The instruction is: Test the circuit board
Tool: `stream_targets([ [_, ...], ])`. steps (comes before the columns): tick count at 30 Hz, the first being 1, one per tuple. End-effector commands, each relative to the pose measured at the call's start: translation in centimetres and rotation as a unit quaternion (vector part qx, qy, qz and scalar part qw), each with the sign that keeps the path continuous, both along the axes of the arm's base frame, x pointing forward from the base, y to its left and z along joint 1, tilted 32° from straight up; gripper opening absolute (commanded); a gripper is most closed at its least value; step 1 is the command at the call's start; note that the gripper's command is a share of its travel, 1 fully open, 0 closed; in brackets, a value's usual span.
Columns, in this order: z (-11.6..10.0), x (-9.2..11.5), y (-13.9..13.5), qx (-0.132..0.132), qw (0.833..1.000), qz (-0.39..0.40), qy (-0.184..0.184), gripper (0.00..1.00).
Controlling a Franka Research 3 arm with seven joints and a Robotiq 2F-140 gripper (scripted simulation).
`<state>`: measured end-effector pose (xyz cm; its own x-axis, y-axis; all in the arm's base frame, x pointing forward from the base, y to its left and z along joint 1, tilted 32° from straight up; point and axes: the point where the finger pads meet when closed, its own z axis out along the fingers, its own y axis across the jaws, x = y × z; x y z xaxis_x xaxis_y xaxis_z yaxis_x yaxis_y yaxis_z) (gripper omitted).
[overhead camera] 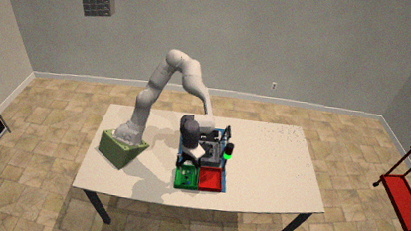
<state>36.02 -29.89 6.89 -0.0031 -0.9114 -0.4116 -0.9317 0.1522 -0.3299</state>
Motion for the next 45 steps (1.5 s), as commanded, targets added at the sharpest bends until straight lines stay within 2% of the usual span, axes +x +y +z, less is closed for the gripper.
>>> stream_targets([
  [1,1.5,-0.9,-0.1,0.014,1.000,-0.009,0.013,0.58],
  [8,4.8,-2.3,-1.7,0.014,1.000,-0.009,0.013,0.58],
  [17,5.6,-2.6,-2.0,0.014,1.000,-0.009,0.013,0.58],
  [18,5.6,-2.6,-2.0,0.014,1.000,-0.009,0.013,1.00],
  [45,5.6,-2.6,-2.0,0.014,1.000,-0.009,0.013,1.00],
])
